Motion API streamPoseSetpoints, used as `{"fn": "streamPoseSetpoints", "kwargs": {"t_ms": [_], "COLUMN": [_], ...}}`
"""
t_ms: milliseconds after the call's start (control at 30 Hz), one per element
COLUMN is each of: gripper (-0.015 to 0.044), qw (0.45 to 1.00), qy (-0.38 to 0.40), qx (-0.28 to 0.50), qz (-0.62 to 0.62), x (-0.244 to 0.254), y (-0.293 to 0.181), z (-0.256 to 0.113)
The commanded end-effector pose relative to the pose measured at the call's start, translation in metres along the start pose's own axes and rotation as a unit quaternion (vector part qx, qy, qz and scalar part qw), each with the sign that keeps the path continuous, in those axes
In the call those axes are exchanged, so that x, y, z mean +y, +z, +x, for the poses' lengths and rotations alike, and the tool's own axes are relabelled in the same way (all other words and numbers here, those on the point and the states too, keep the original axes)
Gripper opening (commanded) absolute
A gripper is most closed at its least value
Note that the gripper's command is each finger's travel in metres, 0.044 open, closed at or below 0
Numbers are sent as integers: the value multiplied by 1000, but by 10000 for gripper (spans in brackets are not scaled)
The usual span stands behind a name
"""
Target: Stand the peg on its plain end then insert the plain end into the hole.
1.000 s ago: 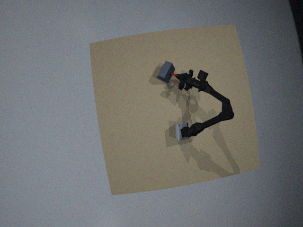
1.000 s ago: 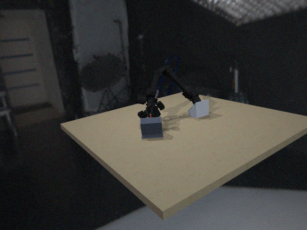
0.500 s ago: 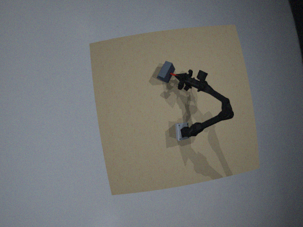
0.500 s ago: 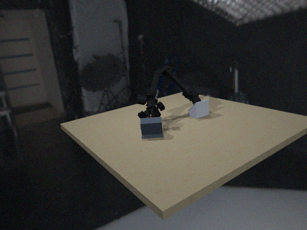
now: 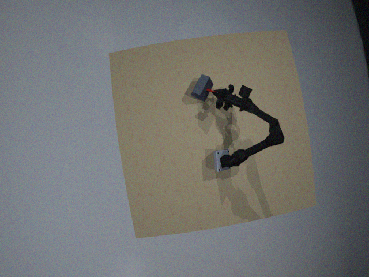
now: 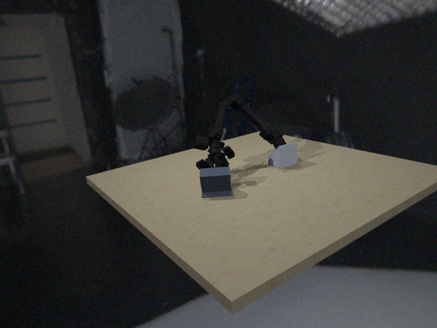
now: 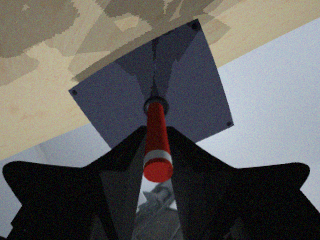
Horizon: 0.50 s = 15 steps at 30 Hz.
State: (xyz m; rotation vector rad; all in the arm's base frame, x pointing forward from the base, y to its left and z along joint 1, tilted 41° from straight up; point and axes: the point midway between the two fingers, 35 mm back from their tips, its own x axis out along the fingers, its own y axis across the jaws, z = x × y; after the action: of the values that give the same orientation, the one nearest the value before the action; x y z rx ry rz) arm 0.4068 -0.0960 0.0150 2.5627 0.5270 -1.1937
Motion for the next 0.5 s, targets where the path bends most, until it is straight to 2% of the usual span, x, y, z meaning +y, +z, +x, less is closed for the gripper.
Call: {"fn": "streamPoseSetpoints", "kwargs": {"t_ms": [0, 467], "gripper": [0, 0], "qw": [1000, 1000], "qy": [0, 0], "qx": [-2, -2], "qz": [2, 2], "x": [0, 1], "y": [2, 2], "z": [3, 9]}}
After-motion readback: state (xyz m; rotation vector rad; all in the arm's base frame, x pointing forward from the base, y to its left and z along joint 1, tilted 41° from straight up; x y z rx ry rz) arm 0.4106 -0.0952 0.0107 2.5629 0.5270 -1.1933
